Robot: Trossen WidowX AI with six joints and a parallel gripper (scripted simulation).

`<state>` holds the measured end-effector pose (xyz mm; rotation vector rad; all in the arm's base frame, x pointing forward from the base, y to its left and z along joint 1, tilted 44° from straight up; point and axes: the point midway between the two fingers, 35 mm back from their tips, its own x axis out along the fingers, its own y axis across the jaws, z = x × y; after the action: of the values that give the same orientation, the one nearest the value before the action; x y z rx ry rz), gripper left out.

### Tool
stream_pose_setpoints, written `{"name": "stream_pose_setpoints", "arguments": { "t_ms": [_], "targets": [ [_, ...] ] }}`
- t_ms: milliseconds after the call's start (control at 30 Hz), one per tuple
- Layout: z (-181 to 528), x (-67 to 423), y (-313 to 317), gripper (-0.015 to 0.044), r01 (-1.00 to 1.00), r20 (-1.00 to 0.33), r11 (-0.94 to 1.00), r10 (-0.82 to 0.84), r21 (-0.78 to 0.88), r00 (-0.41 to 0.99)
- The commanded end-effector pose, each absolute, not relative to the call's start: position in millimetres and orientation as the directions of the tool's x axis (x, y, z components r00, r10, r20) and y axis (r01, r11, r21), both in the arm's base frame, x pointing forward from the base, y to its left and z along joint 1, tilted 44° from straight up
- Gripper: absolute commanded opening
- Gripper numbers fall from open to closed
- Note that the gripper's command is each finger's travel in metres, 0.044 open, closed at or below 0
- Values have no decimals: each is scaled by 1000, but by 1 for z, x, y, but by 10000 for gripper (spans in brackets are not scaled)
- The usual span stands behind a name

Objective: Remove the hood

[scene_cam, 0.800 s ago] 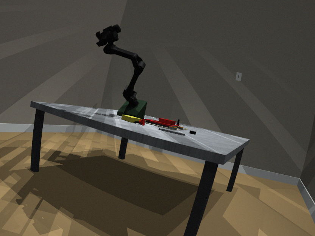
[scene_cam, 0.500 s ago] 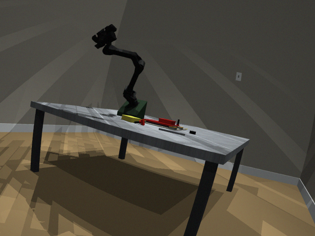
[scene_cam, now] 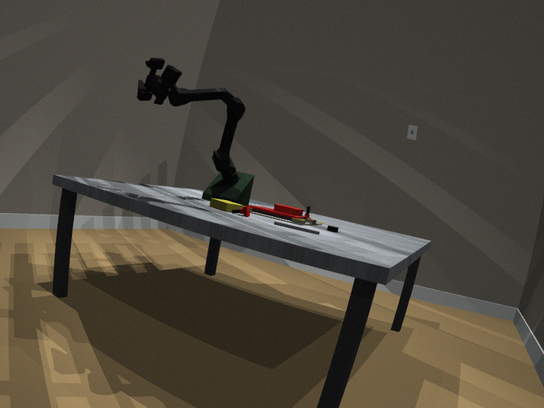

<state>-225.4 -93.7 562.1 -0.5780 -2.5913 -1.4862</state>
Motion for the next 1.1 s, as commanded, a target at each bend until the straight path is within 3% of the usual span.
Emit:
{"name": "stream_pose_setpoints", "arguments": {
  "t_ms": [0,233,500,800,1067],
  "targets": [
    [553,-222,-136,440,297,268,358,129,885,-955],
    [527,-194,-224,440,196,219,142,-170,970,-961],
    [486,-123,-313,440,229,130,-139,-502,963,-855],
    [421,5,-376,440,474,-28,-378,-804,795,-594],
    [357,133,-374,440,765,-197,-360,-933,535,-301]
  ]
}}
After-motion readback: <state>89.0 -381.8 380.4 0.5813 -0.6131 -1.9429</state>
